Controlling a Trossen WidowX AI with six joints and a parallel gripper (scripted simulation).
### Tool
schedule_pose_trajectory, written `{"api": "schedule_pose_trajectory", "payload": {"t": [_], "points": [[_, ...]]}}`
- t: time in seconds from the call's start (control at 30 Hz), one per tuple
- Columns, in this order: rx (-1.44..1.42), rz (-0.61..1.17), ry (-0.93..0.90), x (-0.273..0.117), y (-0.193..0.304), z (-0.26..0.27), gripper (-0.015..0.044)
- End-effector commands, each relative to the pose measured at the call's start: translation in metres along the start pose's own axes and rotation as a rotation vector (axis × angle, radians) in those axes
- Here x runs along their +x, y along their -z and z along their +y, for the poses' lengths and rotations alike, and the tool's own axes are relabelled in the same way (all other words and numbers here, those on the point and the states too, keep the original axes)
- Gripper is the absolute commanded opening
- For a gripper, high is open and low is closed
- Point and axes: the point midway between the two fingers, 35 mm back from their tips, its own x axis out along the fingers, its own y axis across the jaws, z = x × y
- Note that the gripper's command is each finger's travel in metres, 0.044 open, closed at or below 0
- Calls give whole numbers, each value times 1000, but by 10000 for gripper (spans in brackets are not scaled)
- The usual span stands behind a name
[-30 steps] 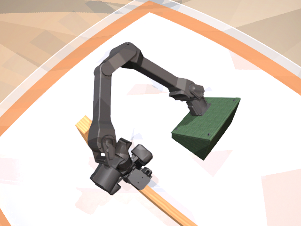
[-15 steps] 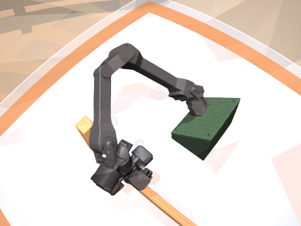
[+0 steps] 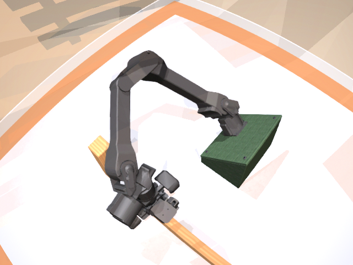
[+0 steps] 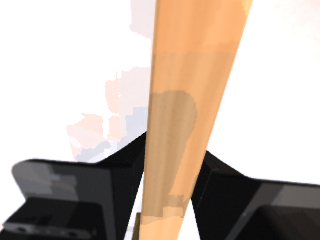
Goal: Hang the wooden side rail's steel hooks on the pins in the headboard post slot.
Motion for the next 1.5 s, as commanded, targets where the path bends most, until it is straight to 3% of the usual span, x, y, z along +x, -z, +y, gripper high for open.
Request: {"api": "schedule_pose_trajectory", "payload": {"t": [0.0, 1.47], "points": [[-3, 4, -1, 1, 1, 0, 0], [-3, 4, -1, -3, 1, 4, 0]]}}
